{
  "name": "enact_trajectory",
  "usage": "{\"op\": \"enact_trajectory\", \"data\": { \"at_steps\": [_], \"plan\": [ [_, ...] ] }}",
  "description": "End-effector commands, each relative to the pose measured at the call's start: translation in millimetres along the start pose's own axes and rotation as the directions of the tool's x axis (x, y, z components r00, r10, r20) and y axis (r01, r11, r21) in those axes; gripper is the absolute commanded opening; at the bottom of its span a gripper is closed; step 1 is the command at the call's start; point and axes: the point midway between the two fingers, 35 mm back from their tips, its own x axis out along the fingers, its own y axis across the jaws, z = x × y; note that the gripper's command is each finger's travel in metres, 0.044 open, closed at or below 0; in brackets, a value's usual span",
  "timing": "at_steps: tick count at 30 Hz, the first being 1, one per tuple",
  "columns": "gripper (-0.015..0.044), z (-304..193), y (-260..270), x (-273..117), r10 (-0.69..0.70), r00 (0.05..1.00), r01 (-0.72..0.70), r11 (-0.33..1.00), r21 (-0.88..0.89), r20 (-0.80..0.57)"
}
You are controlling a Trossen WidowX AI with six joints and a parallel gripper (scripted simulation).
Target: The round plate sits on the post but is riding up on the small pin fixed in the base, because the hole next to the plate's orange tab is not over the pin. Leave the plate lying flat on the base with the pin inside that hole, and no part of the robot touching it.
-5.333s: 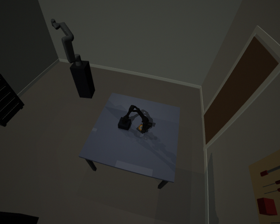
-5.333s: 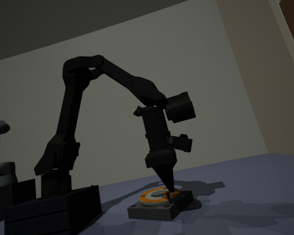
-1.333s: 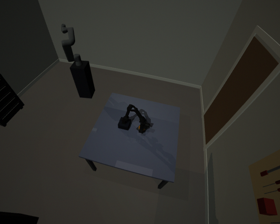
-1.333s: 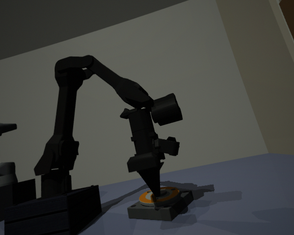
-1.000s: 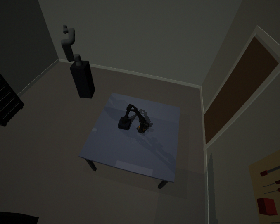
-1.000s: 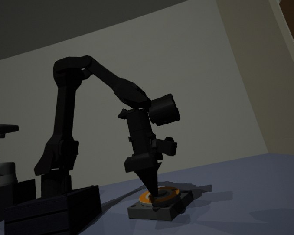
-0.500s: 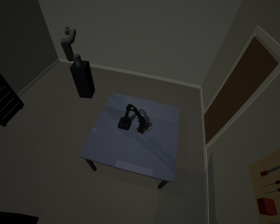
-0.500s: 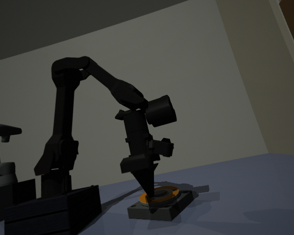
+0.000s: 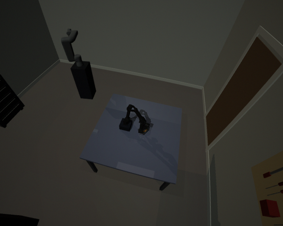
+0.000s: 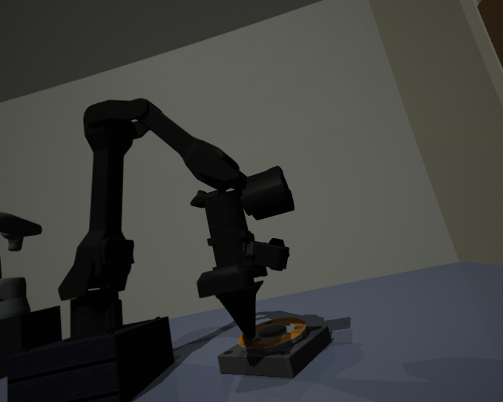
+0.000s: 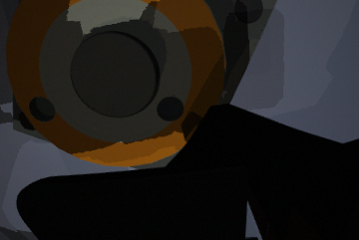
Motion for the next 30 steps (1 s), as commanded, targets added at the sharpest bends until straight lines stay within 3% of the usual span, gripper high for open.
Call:
{"op": "enact_trajectory", "data": {
  "at_steps": [1, 30],
  "plan": [
    [0.0, -7, 4, 2, 0.007, 1.0, -0.007, 1.0, 0.0, -0.012],
    [0.0, -26, 30, -2, 0.01, 1.0, -0.01, 1.0, 0.0, -0.014]
  ]
}}
